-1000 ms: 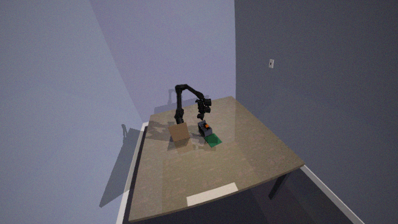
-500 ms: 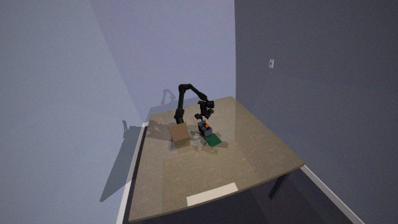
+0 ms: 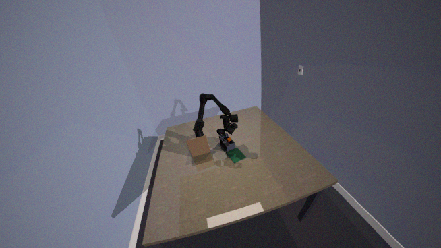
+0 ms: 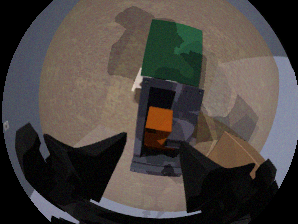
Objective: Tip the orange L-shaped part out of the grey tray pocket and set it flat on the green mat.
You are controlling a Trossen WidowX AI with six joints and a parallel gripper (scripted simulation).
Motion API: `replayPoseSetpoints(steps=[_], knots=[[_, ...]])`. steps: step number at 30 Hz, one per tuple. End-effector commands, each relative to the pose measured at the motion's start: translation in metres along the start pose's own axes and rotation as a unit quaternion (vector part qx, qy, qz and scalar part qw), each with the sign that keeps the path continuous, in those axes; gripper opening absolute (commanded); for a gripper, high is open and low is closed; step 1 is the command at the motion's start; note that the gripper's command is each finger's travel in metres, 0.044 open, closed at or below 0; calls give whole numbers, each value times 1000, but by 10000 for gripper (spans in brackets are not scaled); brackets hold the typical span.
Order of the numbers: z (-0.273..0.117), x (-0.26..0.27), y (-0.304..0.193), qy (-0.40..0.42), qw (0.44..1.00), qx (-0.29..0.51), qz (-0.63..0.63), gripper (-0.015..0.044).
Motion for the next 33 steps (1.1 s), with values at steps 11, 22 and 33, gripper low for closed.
replayPoseSetpoints(steps=[11, 22, 33], knots=[[24, -1, -1, -1, 1000, 4, 3, 280], [42, -1, -2, -1, 1000, 5, 3, 280], [43, 0, -1, 0, 1000, 2, 0, 162]])
Point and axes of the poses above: the point midway between the two fingers, 35 mm back from their tips, its own z axis out along the fingers, its own x axis across the jaws, y = z × x, the point moved 10 cm from there along -z, back along the fingers, and after that the axes turned 12 degrees about -z, right-handed, at the moved point
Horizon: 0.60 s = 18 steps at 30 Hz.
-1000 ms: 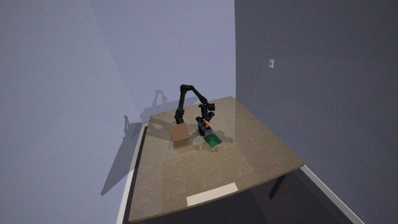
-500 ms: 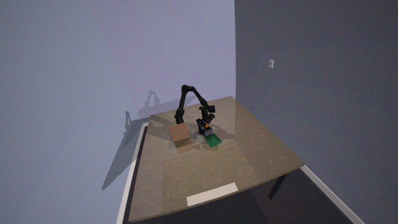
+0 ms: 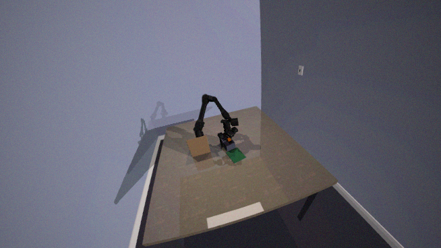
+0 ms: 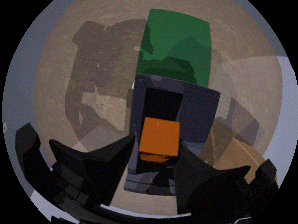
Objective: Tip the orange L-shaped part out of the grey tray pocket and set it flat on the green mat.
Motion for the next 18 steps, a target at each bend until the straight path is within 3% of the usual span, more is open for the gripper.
replayPoseSetpoints(steps=[1, 9, 13, 18], knots=[[0, 0, 0, 0, 1000, 0, -1, 155], [0, 0, 0, 0, 1000, 0, -1, 102], [0, 0, 0, 0, 1000, 0, -1, 0], [-1, 0, 0, 0, 1000, 0, -1, 0]])
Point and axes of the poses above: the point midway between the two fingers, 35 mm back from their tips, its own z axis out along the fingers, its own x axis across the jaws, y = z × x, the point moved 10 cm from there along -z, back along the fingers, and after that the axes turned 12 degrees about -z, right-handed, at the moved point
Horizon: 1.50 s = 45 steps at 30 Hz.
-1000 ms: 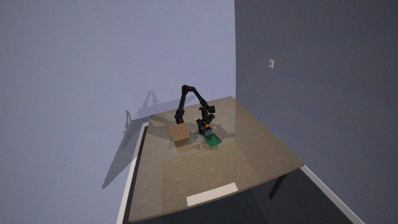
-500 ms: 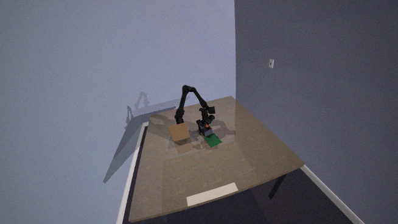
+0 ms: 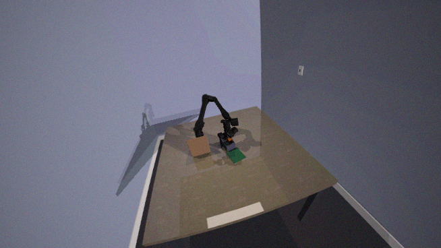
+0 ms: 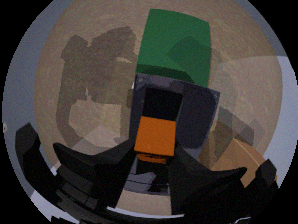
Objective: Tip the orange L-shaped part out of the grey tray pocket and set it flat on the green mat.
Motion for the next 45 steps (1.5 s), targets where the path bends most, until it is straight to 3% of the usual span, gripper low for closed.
replayPoseSetpoints(steps=[1, 45], knots=[[-2, 0, 0, 0, 1000, 0, -1, 0], [-69, -1, 0, -2, 1000, 2, 2, 0]])
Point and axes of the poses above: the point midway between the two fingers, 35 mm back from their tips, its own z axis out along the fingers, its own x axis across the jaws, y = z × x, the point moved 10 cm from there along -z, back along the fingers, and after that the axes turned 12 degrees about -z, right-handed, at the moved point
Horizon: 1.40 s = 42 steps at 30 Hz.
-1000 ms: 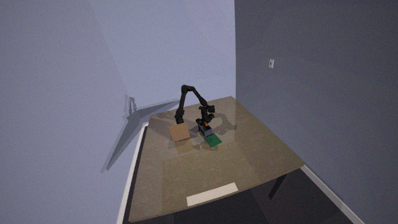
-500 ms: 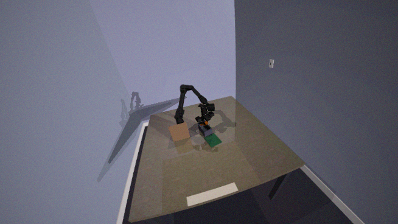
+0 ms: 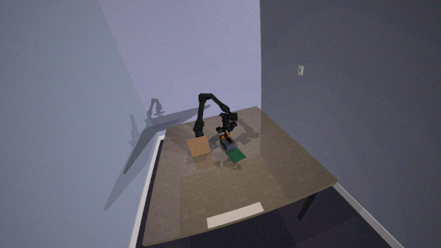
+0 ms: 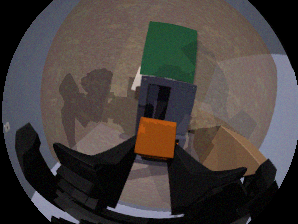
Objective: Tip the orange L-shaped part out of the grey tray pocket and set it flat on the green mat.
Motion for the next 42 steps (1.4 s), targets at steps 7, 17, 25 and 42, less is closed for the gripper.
replayPoseSetpoints(steps=[7, 17, 25, 42], knots=[[-16, 1, 1, 0, 1000, -4, -3, 0], [-24, 1, 1, 0, 1000, -4, -3, 0], [-25, -3, 14, 0, 1000, -4, -3, 0], [-24, -24, 79, 0, 1000, -6, -3, 0]])
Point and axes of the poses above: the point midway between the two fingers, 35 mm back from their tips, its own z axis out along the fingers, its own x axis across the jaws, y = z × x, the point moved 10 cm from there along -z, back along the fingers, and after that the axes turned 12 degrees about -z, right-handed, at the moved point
